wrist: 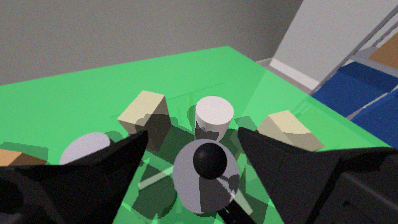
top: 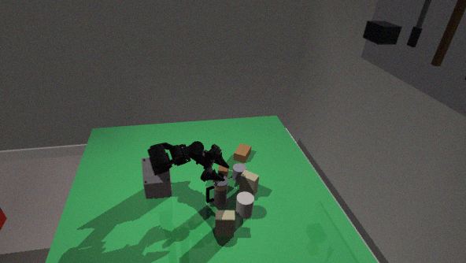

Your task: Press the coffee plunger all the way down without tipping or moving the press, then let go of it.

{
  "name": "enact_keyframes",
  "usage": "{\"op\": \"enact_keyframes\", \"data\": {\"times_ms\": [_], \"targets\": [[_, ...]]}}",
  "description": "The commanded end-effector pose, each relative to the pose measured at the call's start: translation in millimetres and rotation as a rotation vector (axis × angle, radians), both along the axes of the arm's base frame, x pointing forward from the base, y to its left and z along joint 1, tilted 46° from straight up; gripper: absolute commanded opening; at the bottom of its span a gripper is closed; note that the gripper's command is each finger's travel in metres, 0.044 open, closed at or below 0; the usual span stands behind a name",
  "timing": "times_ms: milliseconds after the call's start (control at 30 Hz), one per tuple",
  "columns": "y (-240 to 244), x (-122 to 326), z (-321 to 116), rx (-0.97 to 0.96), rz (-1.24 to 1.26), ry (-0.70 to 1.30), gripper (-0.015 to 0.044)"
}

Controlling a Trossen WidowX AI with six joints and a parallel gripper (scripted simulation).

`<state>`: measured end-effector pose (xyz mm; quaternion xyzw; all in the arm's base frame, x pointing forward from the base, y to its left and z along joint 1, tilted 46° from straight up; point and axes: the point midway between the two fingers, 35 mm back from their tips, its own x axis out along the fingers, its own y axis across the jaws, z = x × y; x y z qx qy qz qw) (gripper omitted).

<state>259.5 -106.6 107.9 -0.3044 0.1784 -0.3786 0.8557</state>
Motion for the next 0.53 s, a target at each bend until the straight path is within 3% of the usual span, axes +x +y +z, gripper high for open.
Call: {"op": "enact_keyframes", "data": {"times_ms": [0, 267, 500], "targets": [[15, 5, 14, 0.01, 0.002, -0.018, 0.044], [53, -9, 52, 0.009, 0.001, -0.005, 0.044], [56, -11, 56, 0.007, 0.002, -0.005, 0.044]]}}
